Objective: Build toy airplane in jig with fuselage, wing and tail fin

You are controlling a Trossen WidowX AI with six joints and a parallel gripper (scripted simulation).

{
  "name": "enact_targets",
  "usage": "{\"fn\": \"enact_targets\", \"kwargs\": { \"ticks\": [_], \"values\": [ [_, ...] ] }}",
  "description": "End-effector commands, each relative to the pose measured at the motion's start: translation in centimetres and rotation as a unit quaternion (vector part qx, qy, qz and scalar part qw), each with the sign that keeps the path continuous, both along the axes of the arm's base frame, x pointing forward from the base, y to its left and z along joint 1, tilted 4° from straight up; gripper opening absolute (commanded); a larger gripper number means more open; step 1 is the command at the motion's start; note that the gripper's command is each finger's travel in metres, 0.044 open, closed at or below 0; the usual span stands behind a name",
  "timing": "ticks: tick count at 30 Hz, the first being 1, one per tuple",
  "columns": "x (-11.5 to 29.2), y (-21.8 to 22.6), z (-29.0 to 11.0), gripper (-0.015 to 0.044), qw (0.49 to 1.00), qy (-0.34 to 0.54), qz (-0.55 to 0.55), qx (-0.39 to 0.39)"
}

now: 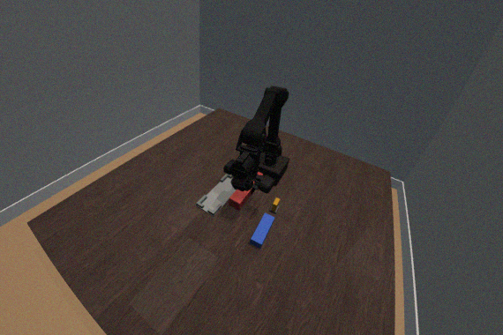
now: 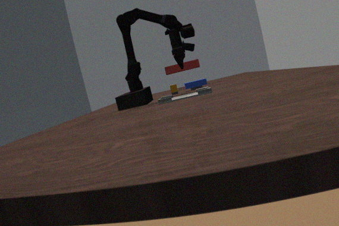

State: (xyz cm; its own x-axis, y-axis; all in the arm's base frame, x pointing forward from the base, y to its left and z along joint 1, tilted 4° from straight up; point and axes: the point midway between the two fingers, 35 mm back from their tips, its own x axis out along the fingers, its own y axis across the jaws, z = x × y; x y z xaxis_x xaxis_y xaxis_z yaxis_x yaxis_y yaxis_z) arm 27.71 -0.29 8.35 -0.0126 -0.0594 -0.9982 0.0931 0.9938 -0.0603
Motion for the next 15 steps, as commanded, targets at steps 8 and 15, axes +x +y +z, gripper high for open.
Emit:
{"fn": "enact_targets", "kwargs": {
  "ticks": [8, 15],
  "values": [
    [-0.1, -3.2, -1.2, 0.0, 1.0, 0.001, 0.001, 0.0],
    [-0.4, -5.5, -2.0, 0.0, 1.0, 0.001, 0.001, -0.001]
  ]
}}
